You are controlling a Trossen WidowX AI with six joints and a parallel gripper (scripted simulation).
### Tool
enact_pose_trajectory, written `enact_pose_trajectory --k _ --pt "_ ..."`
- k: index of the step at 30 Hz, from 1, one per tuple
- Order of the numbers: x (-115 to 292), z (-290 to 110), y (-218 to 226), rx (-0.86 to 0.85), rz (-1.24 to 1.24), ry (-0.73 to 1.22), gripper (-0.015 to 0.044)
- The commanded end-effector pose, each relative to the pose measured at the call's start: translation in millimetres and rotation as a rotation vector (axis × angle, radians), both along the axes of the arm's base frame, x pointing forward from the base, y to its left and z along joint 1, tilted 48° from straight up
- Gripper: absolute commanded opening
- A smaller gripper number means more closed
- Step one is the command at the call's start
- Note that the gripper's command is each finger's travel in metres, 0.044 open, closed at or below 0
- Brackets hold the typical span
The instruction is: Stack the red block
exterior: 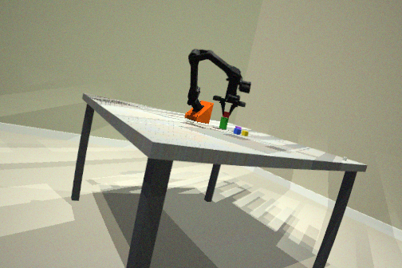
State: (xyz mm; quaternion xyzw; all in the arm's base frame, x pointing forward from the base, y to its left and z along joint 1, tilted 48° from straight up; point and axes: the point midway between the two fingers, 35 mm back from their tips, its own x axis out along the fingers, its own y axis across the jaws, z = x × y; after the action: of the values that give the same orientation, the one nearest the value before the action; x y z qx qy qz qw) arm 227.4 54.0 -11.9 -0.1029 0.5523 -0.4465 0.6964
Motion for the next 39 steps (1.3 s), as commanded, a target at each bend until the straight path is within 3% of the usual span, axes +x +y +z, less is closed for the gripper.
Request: enact_pose_trajectory --k 1,32,39 --pt "-1.0 -0.6 -2.5 -0.007 0.003 0.004 0.0000" --pt "-0.8 2.5 1.3 -0.007 0.003 0.005 0.0000" --pt "-1.7 -0.4 -2.3 -0.007 0.002 0.009 0.0184"
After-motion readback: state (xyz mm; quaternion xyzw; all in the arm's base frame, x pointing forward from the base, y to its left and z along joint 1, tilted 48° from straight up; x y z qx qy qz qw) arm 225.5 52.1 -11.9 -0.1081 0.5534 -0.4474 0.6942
